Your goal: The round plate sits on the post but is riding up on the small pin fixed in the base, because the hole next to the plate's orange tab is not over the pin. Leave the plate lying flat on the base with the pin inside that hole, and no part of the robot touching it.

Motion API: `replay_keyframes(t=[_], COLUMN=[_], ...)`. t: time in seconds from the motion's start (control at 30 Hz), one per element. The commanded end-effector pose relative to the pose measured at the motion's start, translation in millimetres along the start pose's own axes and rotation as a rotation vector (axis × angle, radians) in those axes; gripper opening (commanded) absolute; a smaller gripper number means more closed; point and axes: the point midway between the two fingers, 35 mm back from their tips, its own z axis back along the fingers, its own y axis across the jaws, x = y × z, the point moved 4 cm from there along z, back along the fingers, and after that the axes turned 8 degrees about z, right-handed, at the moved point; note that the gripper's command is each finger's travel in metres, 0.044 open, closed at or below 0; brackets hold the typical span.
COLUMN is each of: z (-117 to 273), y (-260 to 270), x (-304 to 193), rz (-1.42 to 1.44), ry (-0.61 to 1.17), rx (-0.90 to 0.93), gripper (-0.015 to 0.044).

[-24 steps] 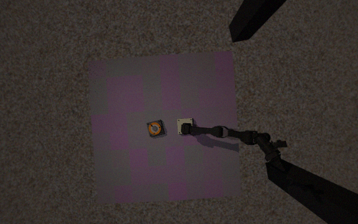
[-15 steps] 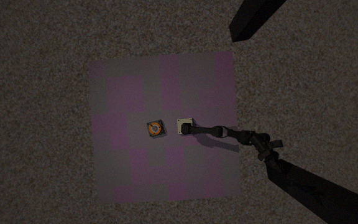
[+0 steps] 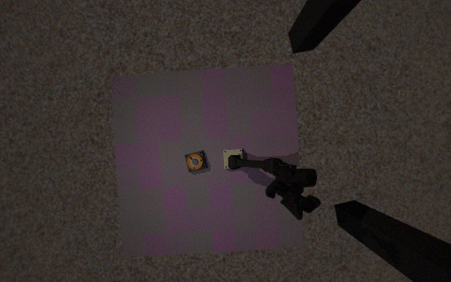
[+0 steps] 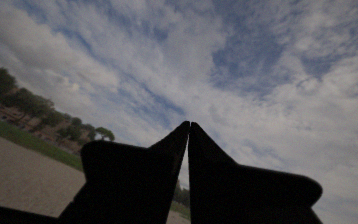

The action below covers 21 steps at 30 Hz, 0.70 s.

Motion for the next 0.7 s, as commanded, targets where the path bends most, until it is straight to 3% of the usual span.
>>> replay_keyframes(t=[0.0,0.27,0.67], z=[-7,-2,60], y=[-55,-155,-285], x=[-28,-97,-227], rz=[-0.032,-0.076,-0.100], ry=[0.053,0.217,0.599], rx=[-0.137,-0.401,-0.782], gripper=[0.0000,0.0000,0.0000])
